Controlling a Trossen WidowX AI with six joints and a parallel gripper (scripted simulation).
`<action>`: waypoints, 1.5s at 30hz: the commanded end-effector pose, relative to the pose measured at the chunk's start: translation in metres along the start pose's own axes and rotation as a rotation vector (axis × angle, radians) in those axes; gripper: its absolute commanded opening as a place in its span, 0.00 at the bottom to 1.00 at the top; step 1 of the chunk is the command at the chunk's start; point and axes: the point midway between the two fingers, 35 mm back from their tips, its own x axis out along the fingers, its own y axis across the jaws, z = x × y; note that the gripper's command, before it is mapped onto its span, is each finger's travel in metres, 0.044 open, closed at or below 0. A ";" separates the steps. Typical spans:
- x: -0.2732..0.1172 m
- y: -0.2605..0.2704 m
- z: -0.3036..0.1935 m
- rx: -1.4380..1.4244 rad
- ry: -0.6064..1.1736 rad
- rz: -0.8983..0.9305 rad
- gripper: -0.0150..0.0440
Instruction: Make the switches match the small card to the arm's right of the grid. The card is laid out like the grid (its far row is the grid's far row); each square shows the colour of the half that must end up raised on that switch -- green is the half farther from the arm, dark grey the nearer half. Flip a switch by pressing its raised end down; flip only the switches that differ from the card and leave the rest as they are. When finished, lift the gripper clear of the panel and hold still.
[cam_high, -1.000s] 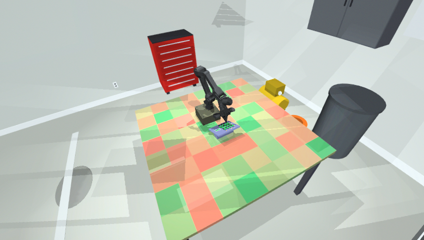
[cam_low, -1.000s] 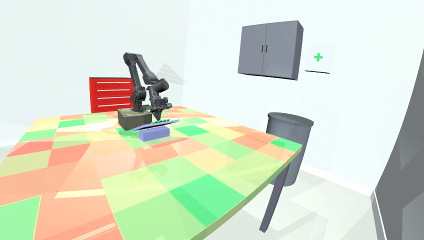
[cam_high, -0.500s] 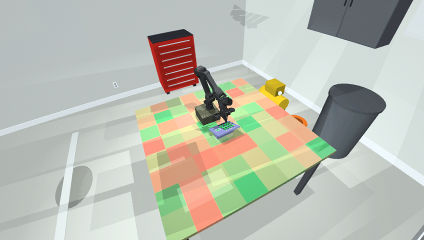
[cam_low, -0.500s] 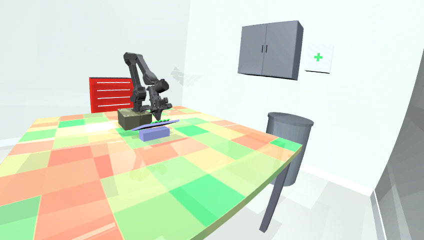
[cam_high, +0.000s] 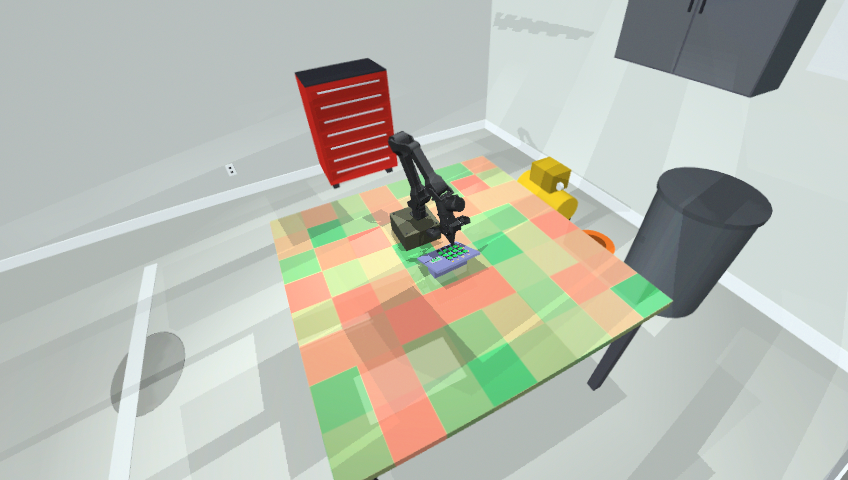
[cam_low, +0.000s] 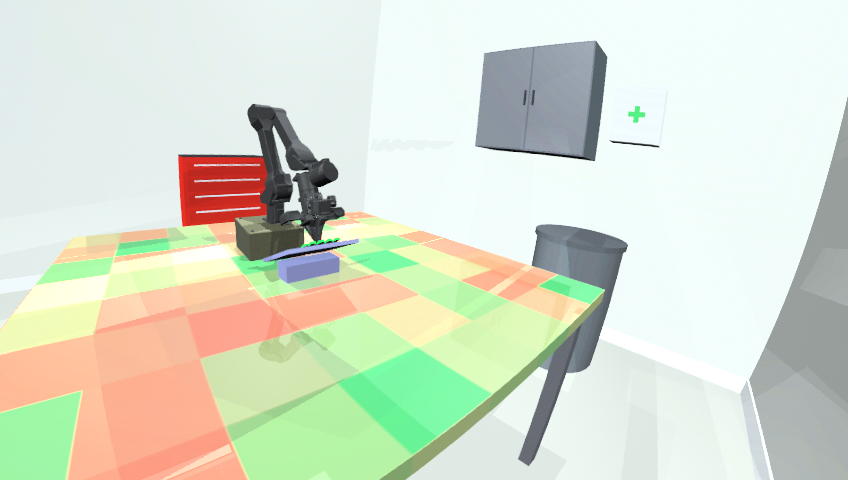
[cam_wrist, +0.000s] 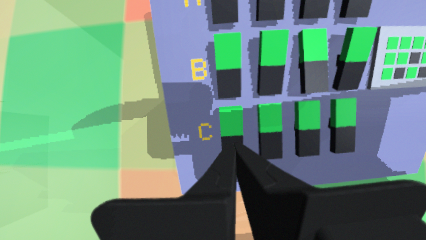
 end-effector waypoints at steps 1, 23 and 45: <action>0.001 0.001 0.000 -0.005 -0.001 0.004 0.25; -0.063 -0.027 0.004 -0.006 0.034 0.001 0.25; -0.019 -0.048 0.001 -0.008 -0.001 -0.001 0.25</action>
